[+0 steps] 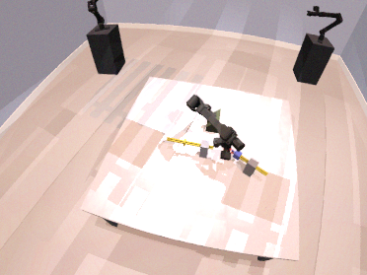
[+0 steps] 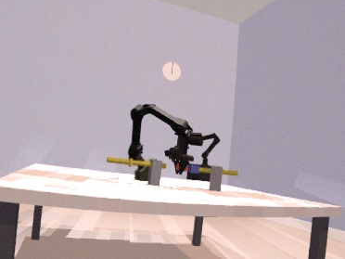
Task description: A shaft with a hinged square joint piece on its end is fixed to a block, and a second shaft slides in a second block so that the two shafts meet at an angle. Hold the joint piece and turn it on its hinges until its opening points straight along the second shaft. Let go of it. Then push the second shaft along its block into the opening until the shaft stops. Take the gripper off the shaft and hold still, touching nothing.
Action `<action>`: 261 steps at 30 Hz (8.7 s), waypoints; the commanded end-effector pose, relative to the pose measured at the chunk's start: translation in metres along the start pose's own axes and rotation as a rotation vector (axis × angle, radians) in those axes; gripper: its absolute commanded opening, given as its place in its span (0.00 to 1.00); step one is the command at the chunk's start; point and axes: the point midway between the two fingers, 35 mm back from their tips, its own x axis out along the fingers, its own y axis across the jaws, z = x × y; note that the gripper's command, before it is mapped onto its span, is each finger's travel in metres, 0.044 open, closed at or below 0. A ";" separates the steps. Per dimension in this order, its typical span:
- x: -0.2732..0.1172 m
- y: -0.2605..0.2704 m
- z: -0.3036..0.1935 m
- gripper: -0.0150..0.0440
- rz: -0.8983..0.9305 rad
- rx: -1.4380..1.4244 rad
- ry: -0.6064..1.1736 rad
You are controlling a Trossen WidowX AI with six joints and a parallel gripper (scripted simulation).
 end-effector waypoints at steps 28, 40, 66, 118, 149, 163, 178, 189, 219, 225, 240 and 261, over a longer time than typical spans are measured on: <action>0.004 -0.002 -0.001 0.50 0.001 0.051 0.093; 0.004 -0.002 -0.001 0.95 0.001 0.051 0.093; -0.023 -0.003 -0.004 1.00 -0.004 0.048 -0.184; -0.156 -0.012 0.007 1.00 0.096 -1.161 -0.010; -0.113 -0.005 0.074 1.00 0.054 -0.272 0.415; -0.099 -0.007 0.093 1.00 0.015 0.051 0.539; -0.094 0.011 0.195 1.00 0.099 -0.202 0.448; -0.088 -0.017 0.326 1.00 0.114 -0.544 0.311; -0.024 -0.024 0.324 1.00 0.145 0.048 0.004; -0.024 -0.024 0.324 1.00 0.146 0.053 0.002; -0.001 -0.021 0.324 1.00 0.146 0.053 0.001; 0.004 -0.020 0.324 0.43 0.147 0.053 0.000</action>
